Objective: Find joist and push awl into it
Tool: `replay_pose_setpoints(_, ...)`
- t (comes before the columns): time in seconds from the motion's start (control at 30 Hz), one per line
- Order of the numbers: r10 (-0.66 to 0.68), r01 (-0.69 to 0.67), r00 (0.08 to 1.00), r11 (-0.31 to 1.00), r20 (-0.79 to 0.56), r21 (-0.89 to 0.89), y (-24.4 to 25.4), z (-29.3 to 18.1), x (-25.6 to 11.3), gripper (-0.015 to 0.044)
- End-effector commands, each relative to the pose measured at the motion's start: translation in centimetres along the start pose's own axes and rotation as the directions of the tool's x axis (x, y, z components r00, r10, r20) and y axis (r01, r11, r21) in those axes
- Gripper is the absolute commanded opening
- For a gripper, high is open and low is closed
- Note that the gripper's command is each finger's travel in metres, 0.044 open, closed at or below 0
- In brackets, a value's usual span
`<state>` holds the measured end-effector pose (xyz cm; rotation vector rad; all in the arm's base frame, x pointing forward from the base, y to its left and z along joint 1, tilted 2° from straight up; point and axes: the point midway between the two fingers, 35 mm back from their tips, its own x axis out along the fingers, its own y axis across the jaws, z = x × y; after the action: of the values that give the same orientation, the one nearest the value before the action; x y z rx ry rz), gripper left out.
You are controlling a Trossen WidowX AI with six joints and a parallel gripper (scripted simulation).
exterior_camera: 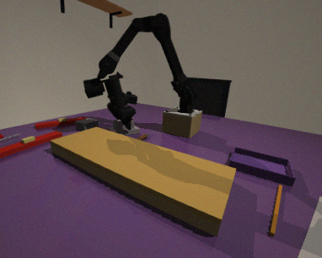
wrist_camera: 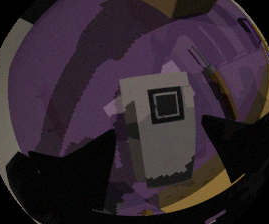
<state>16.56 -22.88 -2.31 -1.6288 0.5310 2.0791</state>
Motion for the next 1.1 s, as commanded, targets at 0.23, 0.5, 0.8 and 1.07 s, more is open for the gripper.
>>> replay_pose_setpoints(0.23,-0.005,0.005,1.0,1.0,0.0,0.002,-0.1,0.0,0.3,0.0302)
replay_pose_setpoints(0.5,-0.005,0.005,1.0,1.0,0.0,0.002,-0.1,0.0,0.3,0.0248)
replay_pose_setpoints(0.8,-0.005,0.005,1.0,1.0,0.0,0.002,-0.1,0.0,0.3,0.0188)
replay_pose_setpoints(1.07,-0.005,0.005,1.0,1.0,-0.001,0.002,0.0,0.1,-1.0,0.0057)
